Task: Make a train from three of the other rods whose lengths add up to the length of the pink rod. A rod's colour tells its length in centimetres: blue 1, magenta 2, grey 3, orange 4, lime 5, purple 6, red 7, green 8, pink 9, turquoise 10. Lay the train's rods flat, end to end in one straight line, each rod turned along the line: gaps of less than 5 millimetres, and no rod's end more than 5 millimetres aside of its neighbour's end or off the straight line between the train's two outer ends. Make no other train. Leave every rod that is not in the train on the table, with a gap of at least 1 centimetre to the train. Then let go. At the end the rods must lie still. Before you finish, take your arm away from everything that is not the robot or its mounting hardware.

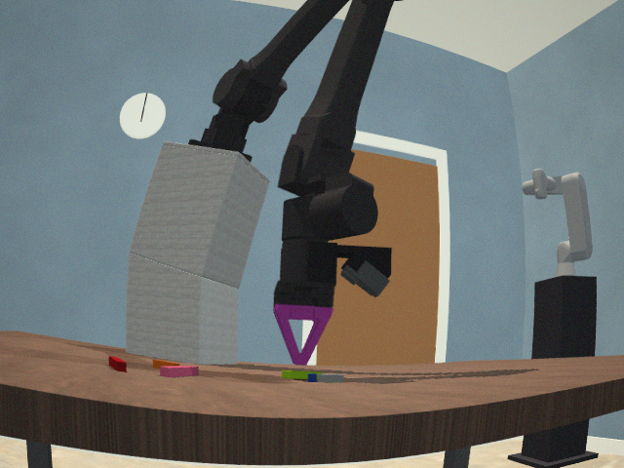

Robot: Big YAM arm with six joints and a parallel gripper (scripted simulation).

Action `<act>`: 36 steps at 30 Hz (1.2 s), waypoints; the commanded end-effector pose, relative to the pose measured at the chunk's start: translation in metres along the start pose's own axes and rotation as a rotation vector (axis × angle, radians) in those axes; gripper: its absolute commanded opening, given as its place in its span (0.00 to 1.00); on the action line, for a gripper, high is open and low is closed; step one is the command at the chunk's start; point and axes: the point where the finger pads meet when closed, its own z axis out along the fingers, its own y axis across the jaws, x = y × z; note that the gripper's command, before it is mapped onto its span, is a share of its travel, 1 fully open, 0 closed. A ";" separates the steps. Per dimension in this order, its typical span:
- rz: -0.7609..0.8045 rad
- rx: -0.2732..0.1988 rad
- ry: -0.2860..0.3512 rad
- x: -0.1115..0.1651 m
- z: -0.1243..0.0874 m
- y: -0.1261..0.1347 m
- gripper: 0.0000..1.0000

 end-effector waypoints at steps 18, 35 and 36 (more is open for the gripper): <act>0.000 -0.010 0.005 0.009 0.001 0.009 0.24; 0.000 -0.008 0.003 0.009 0.001 0.009 0.24; 0.000 -0.008 0.003 0.009 0.001 0.009 0.24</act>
